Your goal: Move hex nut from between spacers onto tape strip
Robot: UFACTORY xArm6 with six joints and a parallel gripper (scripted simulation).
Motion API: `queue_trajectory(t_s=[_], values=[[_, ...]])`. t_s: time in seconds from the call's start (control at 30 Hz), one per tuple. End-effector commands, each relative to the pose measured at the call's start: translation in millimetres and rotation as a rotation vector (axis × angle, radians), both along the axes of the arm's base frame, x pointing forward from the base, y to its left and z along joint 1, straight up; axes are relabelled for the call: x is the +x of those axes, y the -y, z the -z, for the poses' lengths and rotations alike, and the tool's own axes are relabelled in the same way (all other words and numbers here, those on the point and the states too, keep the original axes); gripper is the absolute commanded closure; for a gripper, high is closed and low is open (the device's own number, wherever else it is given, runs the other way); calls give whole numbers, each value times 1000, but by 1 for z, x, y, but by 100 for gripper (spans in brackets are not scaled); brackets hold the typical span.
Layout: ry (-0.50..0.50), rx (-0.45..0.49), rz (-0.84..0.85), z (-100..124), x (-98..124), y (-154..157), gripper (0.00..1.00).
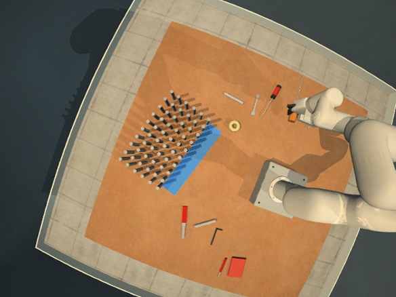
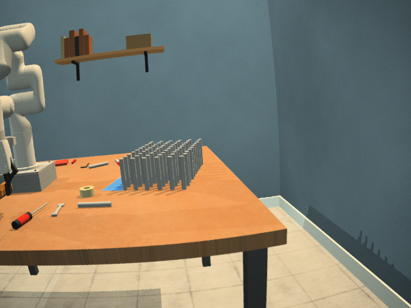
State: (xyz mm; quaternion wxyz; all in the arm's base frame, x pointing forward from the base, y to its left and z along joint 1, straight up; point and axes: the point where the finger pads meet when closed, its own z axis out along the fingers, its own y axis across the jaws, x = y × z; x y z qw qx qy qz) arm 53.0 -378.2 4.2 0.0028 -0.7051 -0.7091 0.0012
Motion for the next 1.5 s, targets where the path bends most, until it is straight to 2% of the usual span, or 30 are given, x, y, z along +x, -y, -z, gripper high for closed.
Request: queue_trajectory(t_s=[0.0, 0.5, 0.87, 1.3, 1.47], values=[[0, -3, 0, -12, 0, 1, 100], [0, -3, 0, -73, 0, 1, 100], [0, -3, 0, -88, 1, 1, 100], [0, -3, -2, -89, 1, 0, 100], [0, -2, -66, -90, 13, -22, 100]])
